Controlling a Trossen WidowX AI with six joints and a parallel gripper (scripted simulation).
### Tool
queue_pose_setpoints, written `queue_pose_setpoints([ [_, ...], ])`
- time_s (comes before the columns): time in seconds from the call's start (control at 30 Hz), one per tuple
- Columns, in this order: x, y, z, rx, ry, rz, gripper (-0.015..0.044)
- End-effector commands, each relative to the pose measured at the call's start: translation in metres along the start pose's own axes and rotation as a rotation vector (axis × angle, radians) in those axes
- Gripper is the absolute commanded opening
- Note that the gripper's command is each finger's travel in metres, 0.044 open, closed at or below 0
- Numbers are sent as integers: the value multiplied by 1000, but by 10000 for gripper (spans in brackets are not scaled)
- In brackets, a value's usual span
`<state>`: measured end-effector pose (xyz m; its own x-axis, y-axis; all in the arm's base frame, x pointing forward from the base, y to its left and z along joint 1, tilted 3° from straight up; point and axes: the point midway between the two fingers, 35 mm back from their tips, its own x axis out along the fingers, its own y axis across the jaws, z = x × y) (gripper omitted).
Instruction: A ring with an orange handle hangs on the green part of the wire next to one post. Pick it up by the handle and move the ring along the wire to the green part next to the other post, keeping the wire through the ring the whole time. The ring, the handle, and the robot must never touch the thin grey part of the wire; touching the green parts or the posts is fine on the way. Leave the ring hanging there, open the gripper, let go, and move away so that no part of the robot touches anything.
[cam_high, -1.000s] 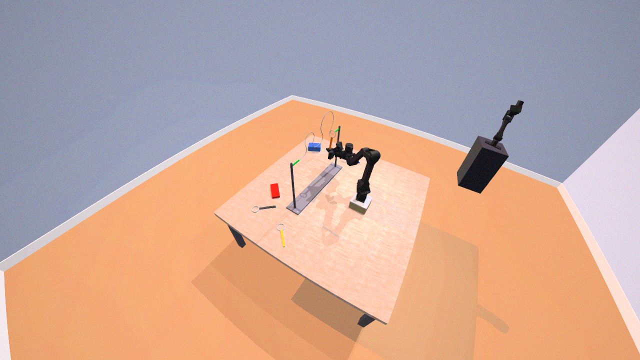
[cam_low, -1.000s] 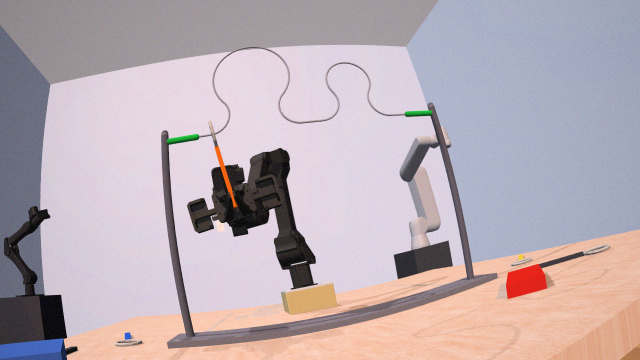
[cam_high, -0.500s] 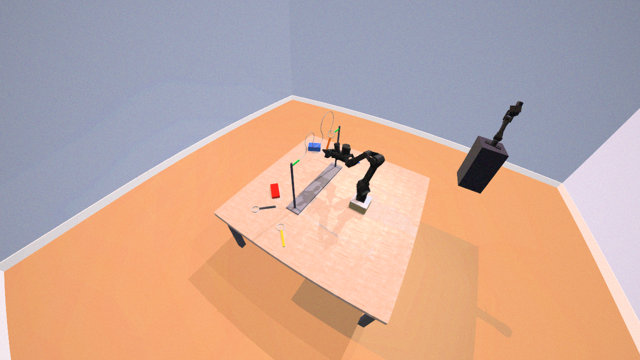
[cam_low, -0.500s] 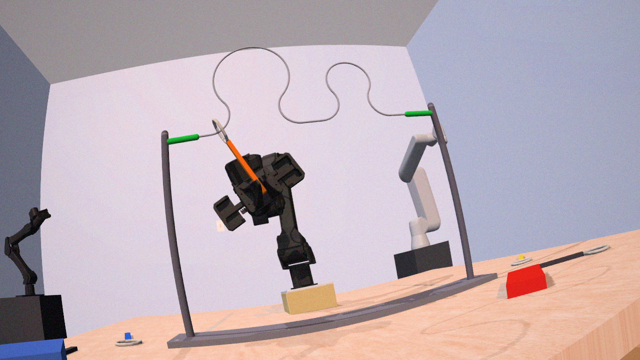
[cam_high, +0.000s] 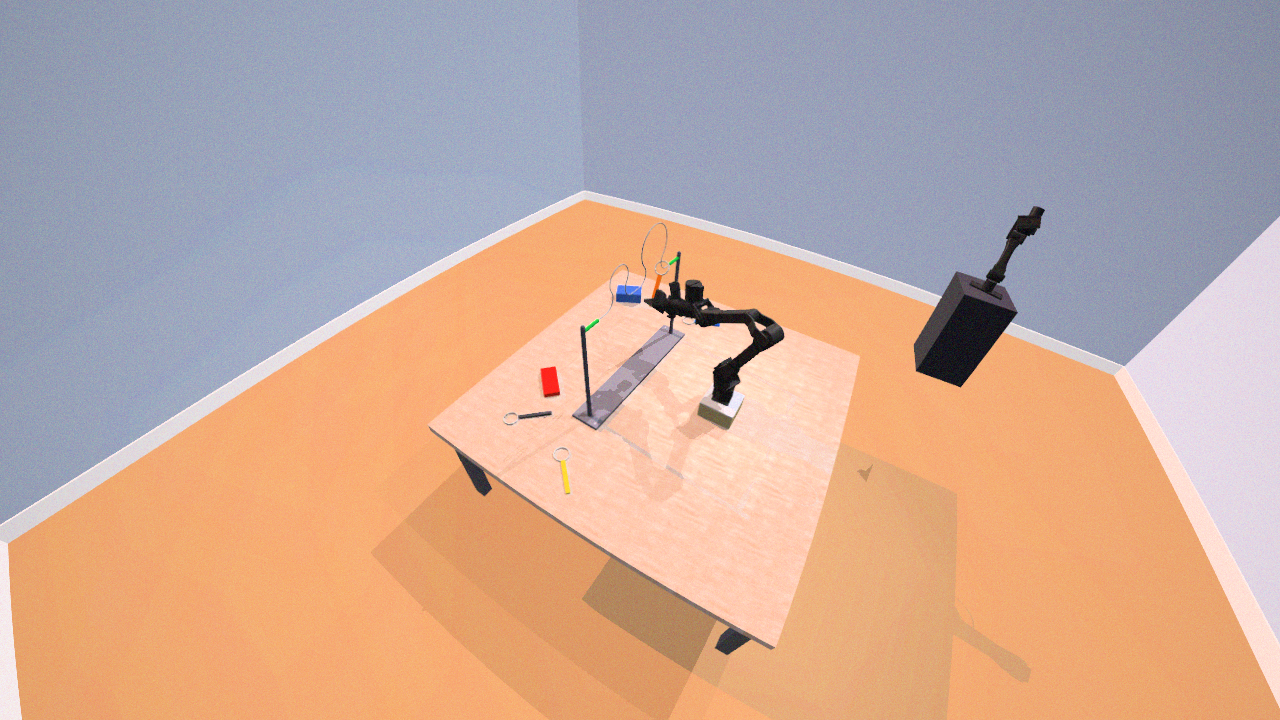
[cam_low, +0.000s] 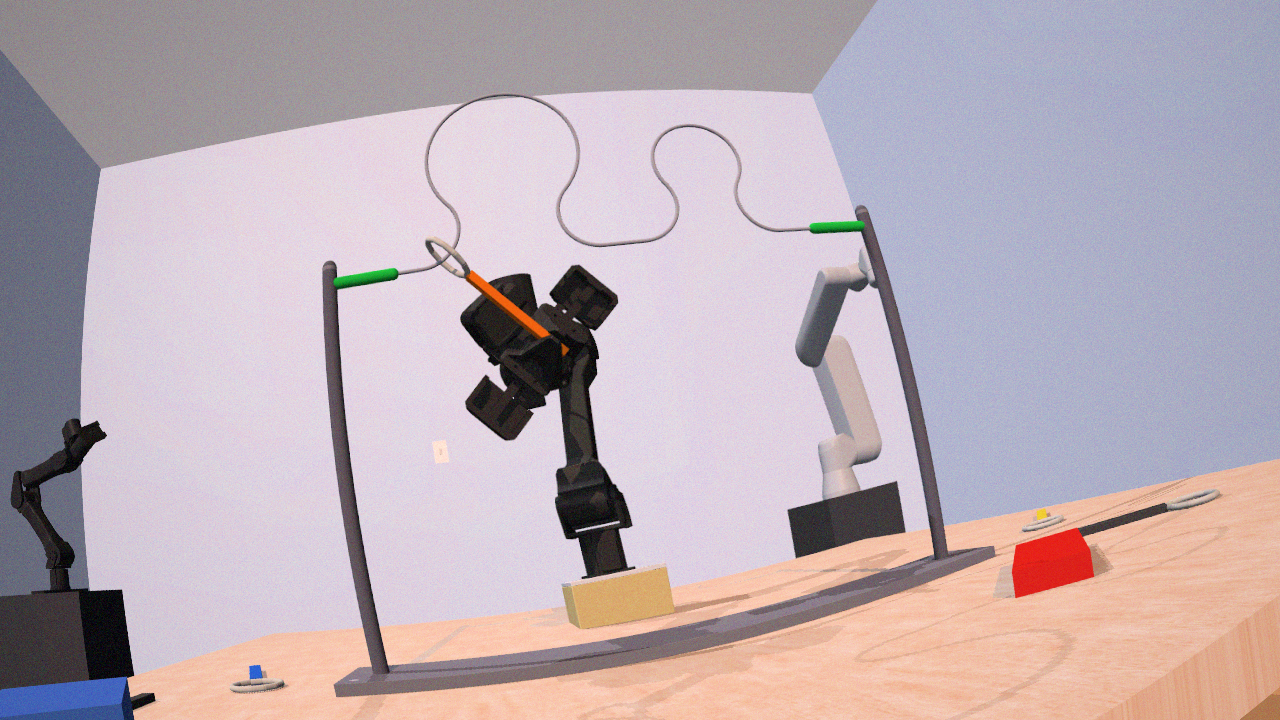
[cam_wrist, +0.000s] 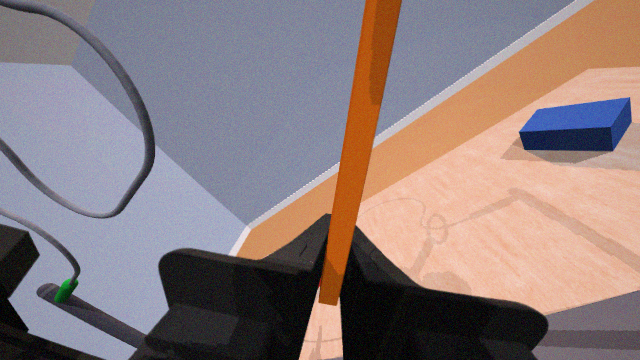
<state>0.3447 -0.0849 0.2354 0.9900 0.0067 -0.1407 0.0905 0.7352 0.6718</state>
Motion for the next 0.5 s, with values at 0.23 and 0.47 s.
queue_pose_setpoints([
  [0.23, -22, 40, 7, 216, 154, 59, -150],
  [0.47, -37, 62, 17, 361, 261, 113, -150],
])
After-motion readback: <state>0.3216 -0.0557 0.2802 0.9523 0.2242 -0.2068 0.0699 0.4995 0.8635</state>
